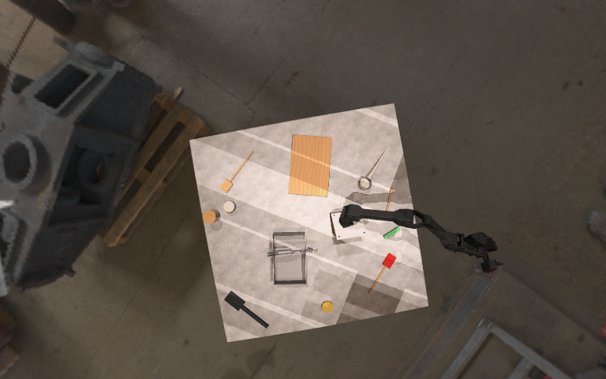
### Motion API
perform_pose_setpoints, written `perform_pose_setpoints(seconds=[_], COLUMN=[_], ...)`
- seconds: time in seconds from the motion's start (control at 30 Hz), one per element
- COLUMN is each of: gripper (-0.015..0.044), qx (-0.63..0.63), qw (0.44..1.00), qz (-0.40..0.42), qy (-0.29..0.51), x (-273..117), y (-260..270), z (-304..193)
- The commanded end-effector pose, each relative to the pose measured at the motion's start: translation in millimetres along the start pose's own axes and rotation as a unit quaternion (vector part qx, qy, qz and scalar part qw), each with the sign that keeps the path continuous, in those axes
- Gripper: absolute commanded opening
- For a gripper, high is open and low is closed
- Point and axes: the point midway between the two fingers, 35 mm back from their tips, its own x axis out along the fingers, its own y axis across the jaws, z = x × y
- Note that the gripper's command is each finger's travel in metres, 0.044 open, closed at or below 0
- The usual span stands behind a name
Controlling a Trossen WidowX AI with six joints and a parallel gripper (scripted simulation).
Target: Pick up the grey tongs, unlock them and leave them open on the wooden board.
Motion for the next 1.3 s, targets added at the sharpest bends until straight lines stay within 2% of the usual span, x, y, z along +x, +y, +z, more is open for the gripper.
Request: perform_pose_setpoints(seconds=[0.0, 0.03, 0.23, 0.47, 0.73, 0.9, 1.03, 1.27], gripper=[0.0426, 0.044, 0.044, 0.044, 0.044, 0.044, 0.044, 0.044], qx=[-0.002, -0.004, -0.029, -0.037, -0.092, -0.09, -0.089, -0.1], qw=[1.0, 1.0, 0.997, 0.992, 0.963, 0.951, 0.934, 0.912], qz=[-0.003, -0.006, -0.055, -0.096, -0.178, -0.203, -0.233, -0.254], qy=[0.002, 0.005, 0.048, 0.079, 0.18, 0.213, 0.254, 0.305], x=[-0.4, -1.1, -15.8, -32.1, -90.8, -118.1, -154.0, -195.4], y=[-3.0, -7.5, -72.2, -119.3, -234.1, -269.1, -309.4, -343.6], z=[-0.8, -2.3, -22.2, -37.1, -80.2, -95.3, -113.4, -132.7])
